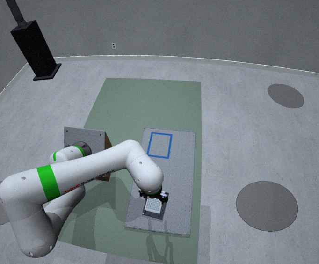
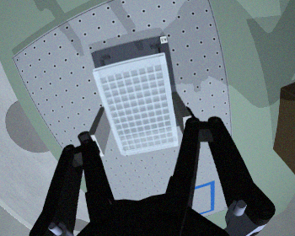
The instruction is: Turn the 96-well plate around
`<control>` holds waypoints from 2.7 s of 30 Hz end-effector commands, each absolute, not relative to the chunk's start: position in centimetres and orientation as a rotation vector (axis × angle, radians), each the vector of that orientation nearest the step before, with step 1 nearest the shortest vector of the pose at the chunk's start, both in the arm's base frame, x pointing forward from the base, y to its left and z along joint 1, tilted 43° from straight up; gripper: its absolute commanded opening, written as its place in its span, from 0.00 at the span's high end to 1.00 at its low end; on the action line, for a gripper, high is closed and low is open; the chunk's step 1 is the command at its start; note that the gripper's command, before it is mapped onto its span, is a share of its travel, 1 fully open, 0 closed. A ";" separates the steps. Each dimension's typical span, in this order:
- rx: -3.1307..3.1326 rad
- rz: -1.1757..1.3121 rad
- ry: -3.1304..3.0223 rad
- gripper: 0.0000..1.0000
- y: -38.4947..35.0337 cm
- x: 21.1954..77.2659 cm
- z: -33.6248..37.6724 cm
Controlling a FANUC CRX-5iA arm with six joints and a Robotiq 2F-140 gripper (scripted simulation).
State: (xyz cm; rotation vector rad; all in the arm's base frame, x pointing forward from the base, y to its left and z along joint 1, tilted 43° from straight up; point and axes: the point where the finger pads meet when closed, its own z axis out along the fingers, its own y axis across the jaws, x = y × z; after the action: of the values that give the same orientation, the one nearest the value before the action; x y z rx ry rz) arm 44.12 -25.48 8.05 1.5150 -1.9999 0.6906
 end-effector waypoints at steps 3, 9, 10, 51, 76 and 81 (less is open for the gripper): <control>1.515 0.691 -2.000 1.00 -25.5 44.1 8.1; 1.687 0.608 -1.816 1.00 -24.0 44.2 6.6; 1.713 0.594 -1.785 1.00 -23.8 44.2 6.4; 1.754 0.572 -1.734 1.00 -15.6 44.6 -1.8; 1.754 0.572 -1.734 1.00 -10.1 44.9 -7.2; 1.754 0.572 -1.734 1.00 -8.9 44.9 -8.4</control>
State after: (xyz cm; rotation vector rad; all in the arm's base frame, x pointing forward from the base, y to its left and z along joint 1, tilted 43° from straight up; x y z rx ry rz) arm 44.88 -9.67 -7.71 1.7543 -1.7341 0.5716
